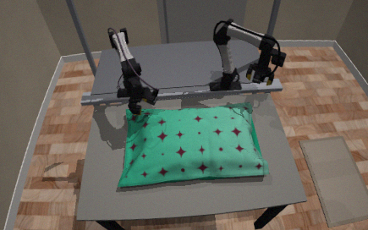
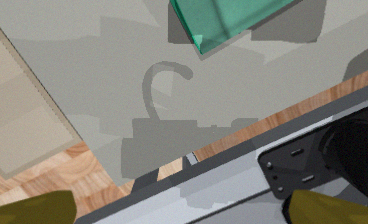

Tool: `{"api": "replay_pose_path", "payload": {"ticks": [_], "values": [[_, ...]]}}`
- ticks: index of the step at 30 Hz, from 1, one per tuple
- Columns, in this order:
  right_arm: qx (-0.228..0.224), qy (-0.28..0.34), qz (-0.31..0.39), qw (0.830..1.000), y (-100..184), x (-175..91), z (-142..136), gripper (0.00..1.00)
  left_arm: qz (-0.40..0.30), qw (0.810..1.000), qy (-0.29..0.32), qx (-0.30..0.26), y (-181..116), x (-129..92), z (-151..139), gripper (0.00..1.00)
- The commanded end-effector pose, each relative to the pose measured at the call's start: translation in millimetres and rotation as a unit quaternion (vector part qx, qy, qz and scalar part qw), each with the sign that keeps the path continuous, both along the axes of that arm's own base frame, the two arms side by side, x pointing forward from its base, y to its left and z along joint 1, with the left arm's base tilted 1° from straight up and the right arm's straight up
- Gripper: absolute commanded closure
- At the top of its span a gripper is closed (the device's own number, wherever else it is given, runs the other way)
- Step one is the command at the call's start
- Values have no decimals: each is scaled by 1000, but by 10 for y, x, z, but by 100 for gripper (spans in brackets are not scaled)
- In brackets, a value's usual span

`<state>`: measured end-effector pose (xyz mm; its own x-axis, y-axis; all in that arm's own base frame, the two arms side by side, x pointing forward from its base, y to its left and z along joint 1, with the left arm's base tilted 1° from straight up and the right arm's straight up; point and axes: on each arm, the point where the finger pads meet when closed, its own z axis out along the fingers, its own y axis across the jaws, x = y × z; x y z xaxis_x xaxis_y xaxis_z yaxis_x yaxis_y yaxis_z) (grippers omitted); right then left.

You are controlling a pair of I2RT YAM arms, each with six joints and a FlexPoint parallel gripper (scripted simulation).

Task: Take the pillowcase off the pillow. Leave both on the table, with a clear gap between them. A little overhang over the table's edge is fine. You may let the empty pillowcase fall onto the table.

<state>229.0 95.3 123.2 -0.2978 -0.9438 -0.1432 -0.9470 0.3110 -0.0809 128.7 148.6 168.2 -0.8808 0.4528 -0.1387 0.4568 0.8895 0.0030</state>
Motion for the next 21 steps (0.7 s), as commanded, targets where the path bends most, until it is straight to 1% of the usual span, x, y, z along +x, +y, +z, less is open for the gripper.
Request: {"api": "replay_pose_path", "payload": {"ticks": [1,19,21], "values": [[3,-6,-2,1000,4,21,32,0,1,1000,-4,5,14,4,27,0],[3,-6,-2,1000,4,21,32,0,1,1000,-4,5,14,4,27,0],[6,-14,-2,1000,14,50,172,0,1,1000,-4,5,14,4,27,0]]}}
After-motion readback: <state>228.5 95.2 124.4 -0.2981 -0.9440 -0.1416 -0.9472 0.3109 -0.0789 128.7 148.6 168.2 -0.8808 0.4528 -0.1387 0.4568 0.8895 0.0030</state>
